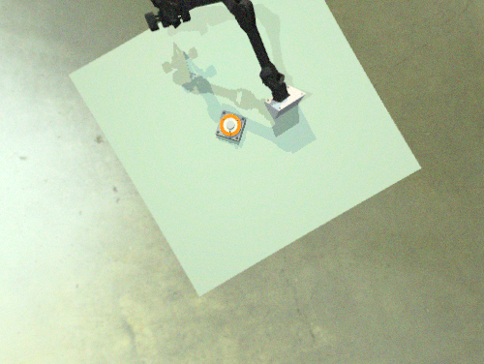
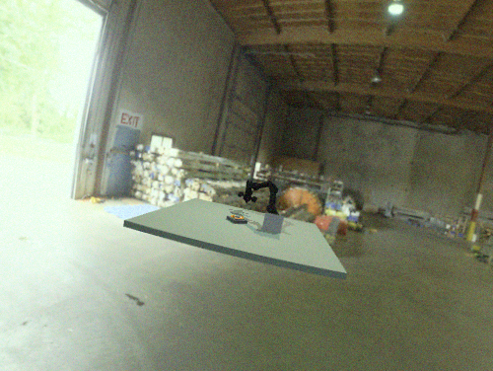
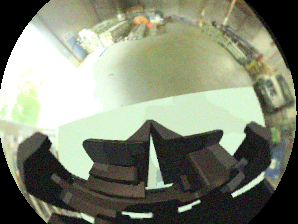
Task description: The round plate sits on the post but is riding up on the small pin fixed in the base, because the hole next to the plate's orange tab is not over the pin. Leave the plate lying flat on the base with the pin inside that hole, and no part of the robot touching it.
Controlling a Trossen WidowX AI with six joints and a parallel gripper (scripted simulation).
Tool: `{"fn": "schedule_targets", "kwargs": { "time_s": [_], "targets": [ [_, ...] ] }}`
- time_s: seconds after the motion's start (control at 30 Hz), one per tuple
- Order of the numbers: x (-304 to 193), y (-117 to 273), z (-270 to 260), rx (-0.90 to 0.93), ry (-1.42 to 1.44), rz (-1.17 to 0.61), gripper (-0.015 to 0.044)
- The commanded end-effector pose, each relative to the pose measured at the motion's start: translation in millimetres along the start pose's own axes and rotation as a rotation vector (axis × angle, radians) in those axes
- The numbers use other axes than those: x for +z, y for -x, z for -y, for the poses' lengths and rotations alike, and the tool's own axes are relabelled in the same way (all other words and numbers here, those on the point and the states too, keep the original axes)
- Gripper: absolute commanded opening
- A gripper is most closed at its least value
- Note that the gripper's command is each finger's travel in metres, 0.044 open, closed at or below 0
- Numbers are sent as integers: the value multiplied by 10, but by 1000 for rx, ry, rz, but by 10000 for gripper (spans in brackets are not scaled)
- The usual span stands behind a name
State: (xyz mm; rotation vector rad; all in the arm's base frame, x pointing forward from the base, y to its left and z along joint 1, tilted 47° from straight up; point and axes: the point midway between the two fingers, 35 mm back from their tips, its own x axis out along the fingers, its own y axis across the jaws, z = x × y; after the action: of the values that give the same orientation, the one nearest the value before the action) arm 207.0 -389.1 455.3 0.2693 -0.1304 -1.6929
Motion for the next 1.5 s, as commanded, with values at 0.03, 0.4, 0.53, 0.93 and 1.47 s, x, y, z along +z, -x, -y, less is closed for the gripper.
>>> {"fn": "schedule_targets", "kwargs": {
  "time_s": [0.03, 0.4, 0.53, 0.93, 1.47],
  "targets": [
    [-761, 297, -508, 120, 179, -152, 0],
    [-2511, 1394, -1028, 334, 607, -453, 0],
    [-3252, 1994, -923, 398, 846, -557, 0],
    [-4483, 3370, 203, 451, 1574, -623, 0],
    [-4827, 3148, 494, 439, 1688, -598, 0]
  ]
}}
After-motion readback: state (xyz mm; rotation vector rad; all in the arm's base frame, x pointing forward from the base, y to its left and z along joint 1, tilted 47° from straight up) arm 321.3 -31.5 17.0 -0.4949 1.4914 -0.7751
